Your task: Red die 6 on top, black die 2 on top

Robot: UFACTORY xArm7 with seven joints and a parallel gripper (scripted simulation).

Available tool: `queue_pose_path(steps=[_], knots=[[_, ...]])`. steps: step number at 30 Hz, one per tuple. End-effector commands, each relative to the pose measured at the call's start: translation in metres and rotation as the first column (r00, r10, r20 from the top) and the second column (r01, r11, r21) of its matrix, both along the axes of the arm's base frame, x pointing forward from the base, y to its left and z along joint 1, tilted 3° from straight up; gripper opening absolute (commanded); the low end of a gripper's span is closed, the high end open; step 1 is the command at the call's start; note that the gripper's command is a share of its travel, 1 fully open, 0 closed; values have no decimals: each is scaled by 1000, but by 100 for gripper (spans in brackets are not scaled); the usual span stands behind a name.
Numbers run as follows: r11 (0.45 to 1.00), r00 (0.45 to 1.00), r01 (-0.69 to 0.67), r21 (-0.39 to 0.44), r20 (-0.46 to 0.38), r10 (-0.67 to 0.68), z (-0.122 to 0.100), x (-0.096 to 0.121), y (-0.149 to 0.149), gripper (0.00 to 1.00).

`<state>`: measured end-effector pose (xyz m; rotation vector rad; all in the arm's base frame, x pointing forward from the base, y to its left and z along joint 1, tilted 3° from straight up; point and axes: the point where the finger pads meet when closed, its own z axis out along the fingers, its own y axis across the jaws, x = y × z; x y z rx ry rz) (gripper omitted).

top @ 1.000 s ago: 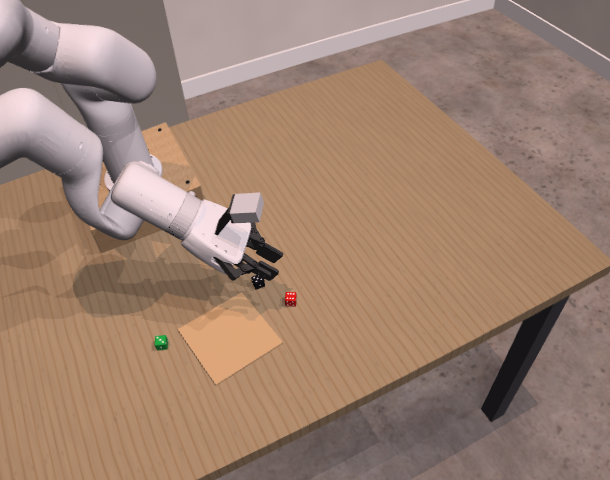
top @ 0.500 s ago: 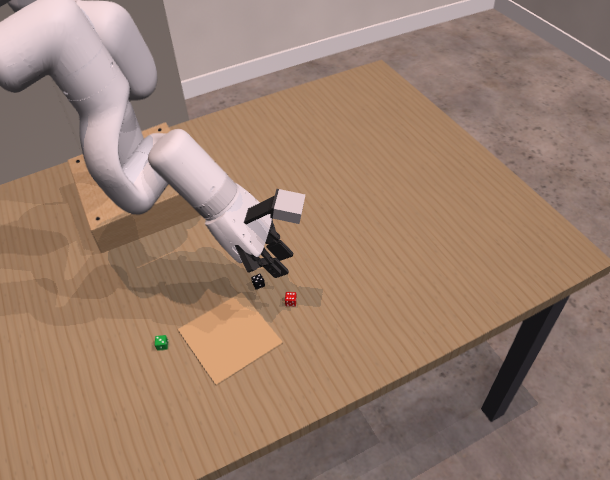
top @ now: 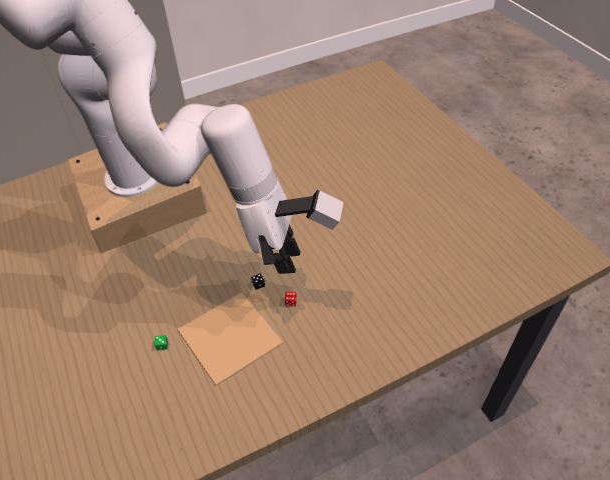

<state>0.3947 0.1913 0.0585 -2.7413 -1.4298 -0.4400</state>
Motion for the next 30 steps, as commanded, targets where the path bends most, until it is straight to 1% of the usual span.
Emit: queue_pose_path(steps=[1, 4, 7, 14, 15, 27, 30], knots=[[996, 991, -13, -89, -131, 1, 4, 5, 5, 36], [989, 985, -14, -149, -171, -12, 6, 8, 8, 36], [983, 981, -15, -182, -194, -21, 7, 9, 10, 36], [981, 979, -16, -195, -203, -24, 8, 9, 11, 36], [981, 979, -16, -195, -203, -24, 8, 9, 11, 100], [981, 979, -20, -195, -203, -20, 8, 9, 11, 100], [978, 978, -69, -198, -207, 27, 6, 9, 10, 100]])
